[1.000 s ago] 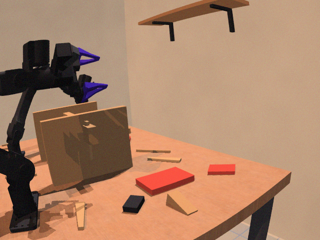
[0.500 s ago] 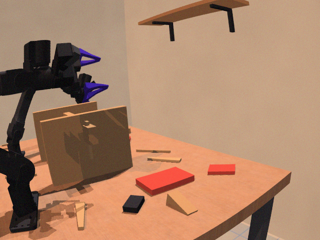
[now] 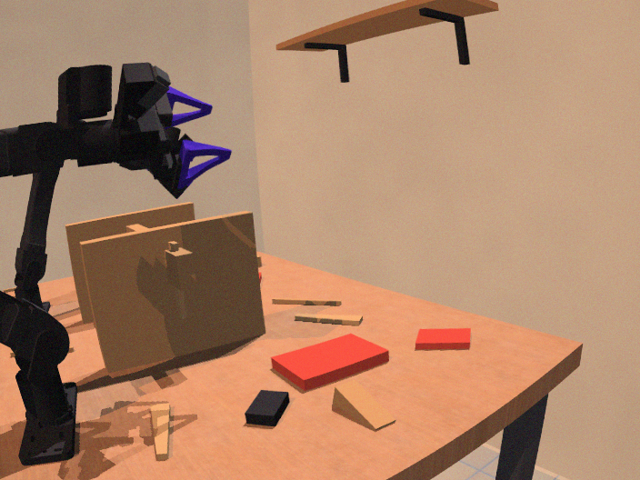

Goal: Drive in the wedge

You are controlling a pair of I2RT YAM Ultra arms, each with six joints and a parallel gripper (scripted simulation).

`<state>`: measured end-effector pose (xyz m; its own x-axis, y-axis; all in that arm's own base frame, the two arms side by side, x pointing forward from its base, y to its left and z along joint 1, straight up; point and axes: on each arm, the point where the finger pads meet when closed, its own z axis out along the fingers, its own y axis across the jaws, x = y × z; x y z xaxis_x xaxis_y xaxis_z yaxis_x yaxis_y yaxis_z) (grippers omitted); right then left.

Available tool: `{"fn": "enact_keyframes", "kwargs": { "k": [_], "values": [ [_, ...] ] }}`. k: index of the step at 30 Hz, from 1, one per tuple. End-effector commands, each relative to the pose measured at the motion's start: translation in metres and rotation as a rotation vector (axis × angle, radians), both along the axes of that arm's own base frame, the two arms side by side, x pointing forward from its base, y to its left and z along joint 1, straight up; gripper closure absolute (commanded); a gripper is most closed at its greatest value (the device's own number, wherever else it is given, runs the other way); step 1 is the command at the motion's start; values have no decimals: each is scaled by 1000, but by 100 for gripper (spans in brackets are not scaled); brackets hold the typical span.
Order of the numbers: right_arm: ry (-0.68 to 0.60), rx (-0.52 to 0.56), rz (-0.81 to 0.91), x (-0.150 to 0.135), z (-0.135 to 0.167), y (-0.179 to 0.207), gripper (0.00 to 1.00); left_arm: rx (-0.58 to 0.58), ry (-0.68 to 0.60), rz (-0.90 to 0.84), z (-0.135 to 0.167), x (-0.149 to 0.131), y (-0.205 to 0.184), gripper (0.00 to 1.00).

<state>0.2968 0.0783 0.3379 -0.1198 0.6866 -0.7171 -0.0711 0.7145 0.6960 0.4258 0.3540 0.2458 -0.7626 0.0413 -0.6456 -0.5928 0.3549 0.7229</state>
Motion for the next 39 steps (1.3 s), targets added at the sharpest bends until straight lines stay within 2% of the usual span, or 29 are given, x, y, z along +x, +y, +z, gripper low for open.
{"fn": "enact_keyframes", "kwargs": {
  "k": [1,13,16,20,30,33,39],
  "values": [
    [-72,-43,5,5,31,-2,0,-31,-70,-66,12,4,-19,0],
    [-112,-210,-24,23,52,-15,0,-112,-277,-308,57,24,-96,0],
    [-118,-216,-28,22,54,-17,0,-115,-281,-310,58,22,-96,0],
    [-121,-276,-39,30,58,-21,0,-149,-349,-405,75,26,-128,0],
    [-140,-420,-63,45,71,-34,0,-251,-488,-607,105,20,-196,0],
    [-149,-426,-67,43,75,-35,0,-256,-490,-611,105,19,-196,0],
    [-149,-517,-82,56,79,-44,0,-327,-572,-747,124,9,-242,0]
  ]
}}
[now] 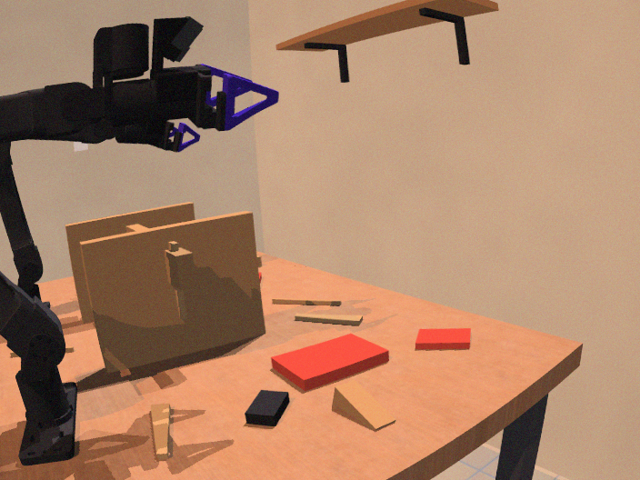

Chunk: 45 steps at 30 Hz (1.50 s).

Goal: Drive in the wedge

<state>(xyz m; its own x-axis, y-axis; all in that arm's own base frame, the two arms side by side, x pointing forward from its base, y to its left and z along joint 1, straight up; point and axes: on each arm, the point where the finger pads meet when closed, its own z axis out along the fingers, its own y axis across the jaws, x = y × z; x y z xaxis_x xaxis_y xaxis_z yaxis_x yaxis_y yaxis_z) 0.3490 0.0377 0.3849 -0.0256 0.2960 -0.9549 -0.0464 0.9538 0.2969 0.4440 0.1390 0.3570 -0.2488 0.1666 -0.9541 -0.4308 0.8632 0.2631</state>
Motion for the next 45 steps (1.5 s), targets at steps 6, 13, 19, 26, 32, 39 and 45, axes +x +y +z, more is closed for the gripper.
{"fn": "enact_keyframes", "kwargs": {
  "k": [6,13,19,26,32,39,45],
  "values": [
    [-87,-143,-11,12,39,-13,0,-115,-111,-221,26,-24,-66,0],
    [-89,-209,-25,19,44,-21,0,-162,-153,-323,37,-38,-95,0],
    [-95,-300,-43,29,50,-33,0,-232,-200,-465,48,-61,-134,0],
    [-109,-320,-58,27,58,-39,0,-252,-192,-496,43,-68,-144,0],
    [-114,-285,-54,26,60,-33,47,-200,-268,-478,80,-75,-137,0],
    [-121,-299,-62,24,63,-34,47,-215,-231,-470,61,-64,-133,0],
    [-121,-300,-58,24,63,-33,47,-227,-216,-481,55,-64,-138,0]
  ]
}}
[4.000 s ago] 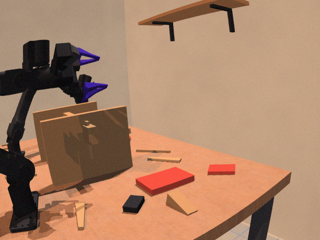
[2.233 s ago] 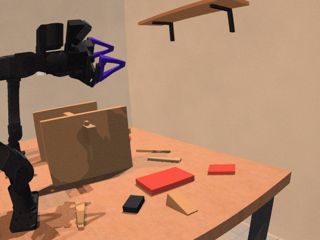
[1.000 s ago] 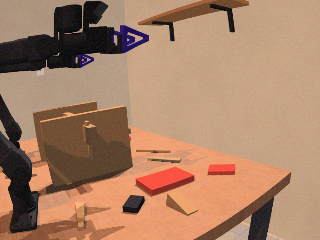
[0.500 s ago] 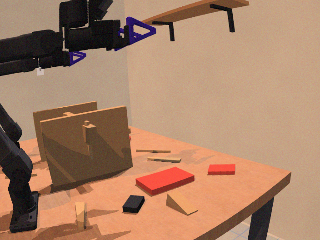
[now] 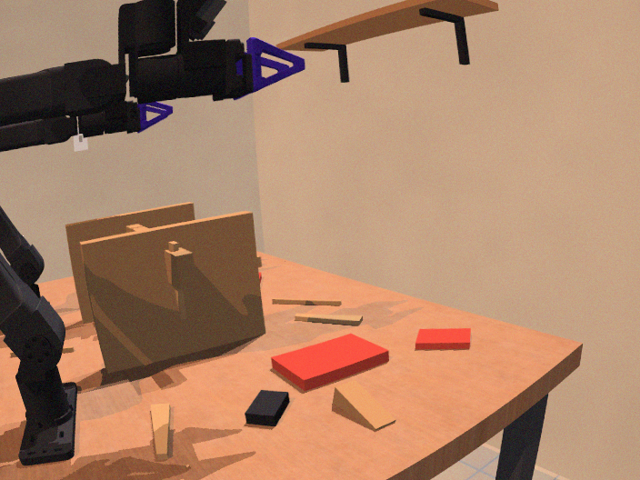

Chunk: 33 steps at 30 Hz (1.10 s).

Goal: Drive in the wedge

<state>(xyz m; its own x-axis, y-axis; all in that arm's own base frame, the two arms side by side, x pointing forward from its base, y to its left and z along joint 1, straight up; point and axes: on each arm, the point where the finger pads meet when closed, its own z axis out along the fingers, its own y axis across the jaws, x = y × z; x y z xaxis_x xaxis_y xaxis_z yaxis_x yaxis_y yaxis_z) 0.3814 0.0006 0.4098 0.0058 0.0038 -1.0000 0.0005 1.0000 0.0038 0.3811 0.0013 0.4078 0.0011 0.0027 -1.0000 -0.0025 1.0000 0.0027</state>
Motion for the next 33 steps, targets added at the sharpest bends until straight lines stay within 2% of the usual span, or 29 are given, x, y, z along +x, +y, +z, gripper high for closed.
{"fn": "enact_keyframes", "kwargs": {
  "k": [1,2,3,9,16,17,19,20,21,22,23,26,31,33],
  "values": [
    [-96,-7,8,-9,38,5,47,-8,-8,0,5,-2,1,0],
    [-96,-7,7,-9,38,4,47,-8,-20,1,8,-1,2,0],
    [-96,-8,-4,-9,38,0,47,-8,-12,1,5,1,2,46],
    [-96,-10,-4,-10,38,-1,47,-8,30,6,-10,7,4,46],
    [-95,-9,-3,-10,37,-1,47,-8,20,-4,-7,4,-1,46],
    [-95,-9,-3,-10,37,-1,47,-6,-1,-4,0,1,0,46],
    [-95,-10,-3,-11,37,-1,47,-9,26,-5,-11,6,-1,46],
    [-5,10,29,4,10,10,47,-17,52,-15,-14,9,-7,46],
    [8,21,20,2,8,10,47,-25,32,-12,0,5,-6,46],
    [29,33,25,2,4,13,47,-35,62,-11,-9,5,-7,46],
    [42,48,30,-2,4,16,47,-47,62,-11,-5,-3,-8,46],
    [151,93,52,-1,-22,32,47,-83,184,-9,-34,3,-14,46],
    [272,141,89,-8,-42,59,47,-127,289,-11,-51,-5,-25,46],
    [272,141,89,-8,-42,59,47,-127,289,-11,-51,-5,-25,46]
  ]
}}
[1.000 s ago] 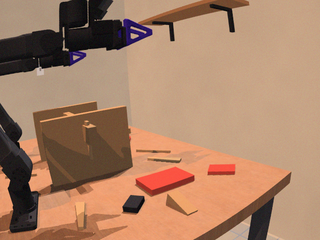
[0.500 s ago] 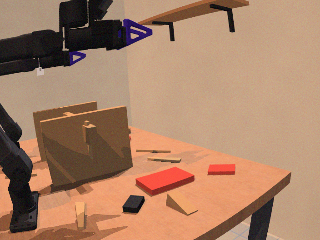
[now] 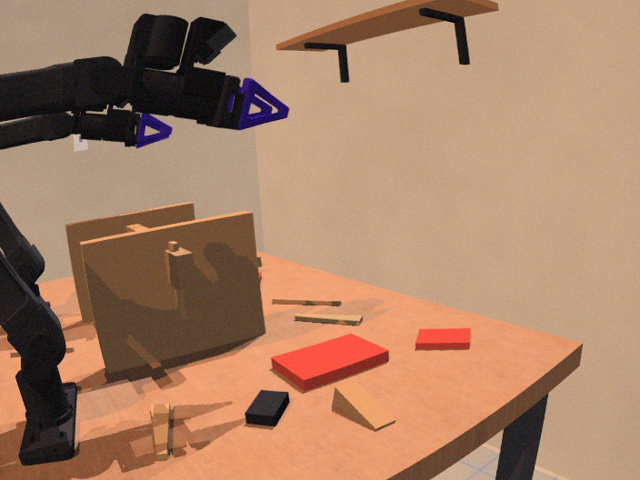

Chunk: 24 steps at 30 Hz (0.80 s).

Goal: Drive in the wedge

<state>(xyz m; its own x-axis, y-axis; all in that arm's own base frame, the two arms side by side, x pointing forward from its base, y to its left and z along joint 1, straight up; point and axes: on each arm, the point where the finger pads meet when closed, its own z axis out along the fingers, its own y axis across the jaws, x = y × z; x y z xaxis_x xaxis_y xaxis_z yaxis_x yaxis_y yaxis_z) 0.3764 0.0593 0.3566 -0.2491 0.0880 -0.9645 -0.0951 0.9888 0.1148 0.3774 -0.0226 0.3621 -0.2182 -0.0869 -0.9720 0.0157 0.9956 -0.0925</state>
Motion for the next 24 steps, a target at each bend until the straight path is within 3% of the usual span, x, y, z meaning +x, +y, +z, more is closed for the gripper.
{"fn": "enact_keyframes", "kwargs": {
  "k": [1,15,17,24],
  "values": [
    [35,47,-17,-8,11,5,47,-33,89,18,-9,-2,-1,46],
    [384,70,72,-55,-46,73,47,-90,416,32,-62,-40,-29,46],
    [384,70,72,-55,-46,73,47,-90,416,32,-62,-40,-29,46],
    [552,27,94,-94,-71,94,47,-86,582,61,-85,-70,-37,46]
  ]
}}
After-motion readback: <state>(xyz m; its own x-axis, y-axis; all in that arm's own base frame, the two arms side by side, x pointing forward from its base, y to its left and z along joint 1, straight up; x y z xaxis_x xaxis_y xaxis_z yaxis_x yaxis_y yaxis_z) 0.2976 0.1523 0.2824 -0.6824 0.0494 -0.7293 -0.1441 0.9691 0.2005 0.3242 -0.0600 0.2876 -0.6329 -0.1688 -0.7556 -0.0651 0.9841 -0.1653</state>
